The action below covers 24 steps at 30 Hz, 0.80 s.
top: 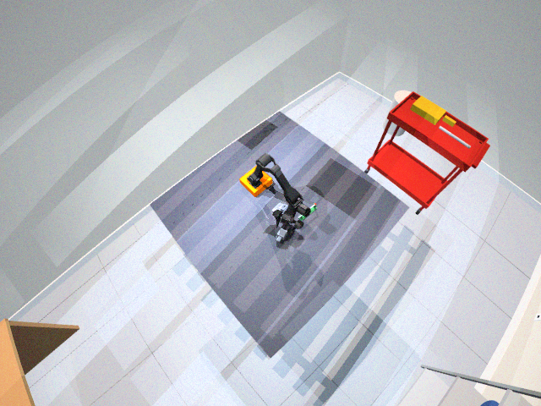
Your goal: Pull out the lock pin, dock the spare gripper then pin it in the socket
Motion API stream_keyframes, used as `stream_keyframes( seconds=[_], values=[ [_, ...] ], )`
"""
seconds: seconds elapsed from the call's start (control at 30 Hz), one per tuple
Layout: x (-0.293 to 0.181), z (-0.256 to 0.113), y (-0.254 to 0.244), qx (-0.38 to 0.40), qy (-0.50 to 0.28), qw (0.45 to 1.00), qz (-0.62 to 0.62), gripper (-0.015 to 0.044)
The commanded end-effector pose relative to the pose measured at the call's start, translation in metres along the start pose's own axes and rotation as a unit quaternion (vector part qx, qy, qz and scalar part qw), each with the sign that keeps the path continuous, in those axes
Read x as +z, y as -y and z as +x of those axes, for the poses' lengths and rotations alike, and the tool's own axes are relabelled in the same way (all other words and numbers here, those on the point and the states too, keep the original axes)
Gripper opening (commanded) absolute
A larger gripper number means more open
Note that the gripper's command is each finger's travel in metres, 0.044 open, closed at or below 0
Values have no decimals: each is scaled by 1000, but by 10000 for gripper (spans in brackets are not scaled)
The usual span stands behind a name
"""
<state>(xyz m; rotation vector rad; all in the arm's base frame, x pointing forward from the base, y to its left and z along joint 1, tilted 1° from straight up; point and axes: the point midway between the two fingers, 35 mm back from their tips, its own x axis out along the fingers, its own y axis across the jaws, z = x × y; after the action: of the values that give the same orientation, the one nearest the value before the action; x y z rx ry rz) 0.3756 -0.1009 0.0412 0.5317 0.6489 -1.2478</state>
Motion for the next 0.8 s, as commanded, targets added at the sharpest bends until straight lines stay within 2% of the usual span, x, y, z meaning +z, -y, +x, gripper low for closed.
stream_keyframes(
  seconds=[0.0, 0.77],
  values=[
    [-8, 7, 2, -4, -3, 1000, -2, 440],
    [-34, 33, 4, -4, -3, 1000, -3, 440]
  ],
)
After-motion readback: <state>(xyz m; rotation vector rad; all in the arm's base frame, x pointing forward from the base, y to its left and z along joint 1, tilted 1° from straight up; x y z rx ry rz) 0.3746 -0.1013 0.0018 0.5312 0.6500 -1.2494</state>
